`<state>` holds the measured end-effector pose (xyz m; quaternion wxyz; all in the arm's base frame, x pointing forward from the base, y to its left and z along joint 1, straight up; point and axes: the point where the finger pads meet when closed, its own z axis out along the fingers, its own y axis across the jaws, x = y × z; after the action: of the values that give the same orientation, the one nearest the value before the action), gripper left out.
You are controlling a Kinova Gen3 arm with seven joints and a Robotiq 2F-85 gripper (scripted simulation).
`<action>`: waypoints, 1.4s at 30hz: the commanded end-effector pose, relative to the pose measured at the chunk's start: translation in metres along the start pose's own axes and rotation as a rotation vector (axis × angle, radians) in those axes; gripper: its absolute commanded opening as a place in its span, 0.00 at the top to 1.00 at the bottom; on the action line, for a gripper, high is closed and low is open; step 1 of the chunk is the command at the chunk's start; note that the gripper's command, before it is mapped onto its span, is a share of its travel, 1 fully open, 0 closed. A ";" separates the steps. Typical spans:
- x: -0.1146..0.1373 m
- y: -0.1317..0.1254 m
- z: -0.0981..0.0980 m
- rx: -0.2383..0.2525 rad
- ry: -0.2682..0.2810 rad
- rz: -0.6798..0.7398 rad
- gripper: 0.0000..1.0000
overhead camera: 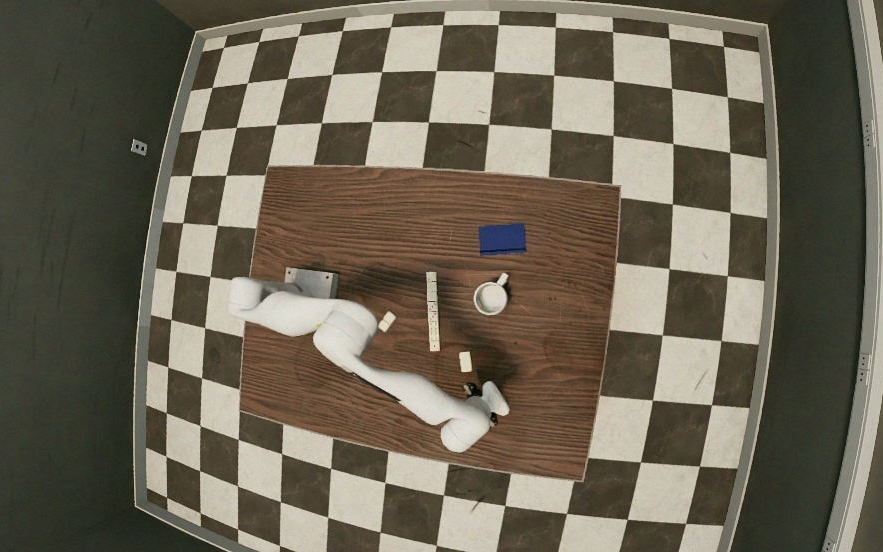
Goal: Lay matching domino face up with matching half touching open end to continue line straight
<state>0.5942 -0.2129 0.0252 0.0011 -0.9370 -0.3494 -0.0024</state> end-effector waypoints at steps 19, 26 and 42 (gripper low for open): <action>0.000 0.001 -0.001 -0.002 0.001 0.000 0.64; 0.000 0.001 -0.001 -0.002 0.001 0.000 0.64; 0.000 0.001 -0.001 -0.002 0.001 0.000 0.64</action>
<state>0.5943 -0.2130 0.0253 0.0010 -0.9370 -0.3493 -0.0024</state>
